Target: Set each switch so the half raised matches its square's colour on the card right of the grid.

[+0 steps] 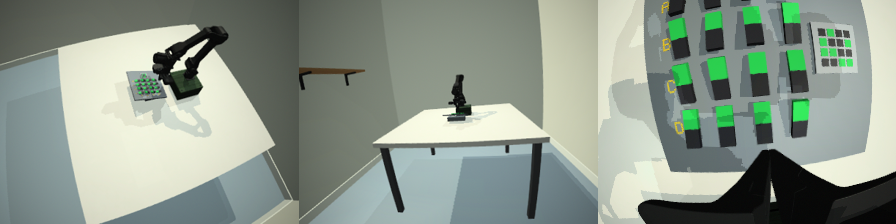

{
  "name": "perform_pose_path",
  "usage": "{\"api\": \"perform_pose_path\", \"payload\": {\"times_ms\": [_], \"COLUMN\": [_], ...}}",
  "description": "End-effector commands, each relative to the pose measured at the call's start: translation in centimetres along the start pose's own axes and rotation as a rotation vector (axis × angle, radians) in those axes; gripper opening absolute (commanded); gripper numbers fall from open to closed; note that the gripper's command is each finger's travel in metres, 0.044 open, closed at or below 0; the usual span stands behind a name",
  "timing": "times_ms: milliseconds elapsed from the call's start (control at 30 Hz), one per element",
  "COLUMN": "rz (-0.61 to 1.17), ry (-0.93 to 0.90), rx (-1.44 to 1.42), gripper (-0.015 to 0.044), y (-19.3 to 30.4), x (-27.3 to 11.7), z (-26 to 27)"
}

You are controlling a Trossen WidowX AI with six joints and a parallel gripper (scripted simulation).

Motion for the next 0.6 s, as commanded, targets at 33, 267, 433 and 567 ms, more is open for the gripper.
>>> {"api": "perform_pose_path", "payload": {"times_ms": [33,267,433,567], "rz": [-0.007,-0.007,-0.008,-0.008], "ry": [-0.006,-0.006,-0.006,-0.006], "rx": [-0.004,-0.004,-0.004,-0.004], "gripper": [0.0000,0.0000,0.0000,0.0000], "y": [-0.1,0.0,0.0,0.0], "x": [0.5,1.5,2.1,2.7], "z": [0.0,0.0,0.0,0.0]}}
Point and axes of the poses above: the point midway between the two fingers, 35 mm back from their tips, its own x axis out along the fingers, its own z axis across the jaws, y = z × x, the point moved 1 cm from there along -x, back along the fingers, and after that the axes turned 14 degrees about x, right-handed, at the moved point
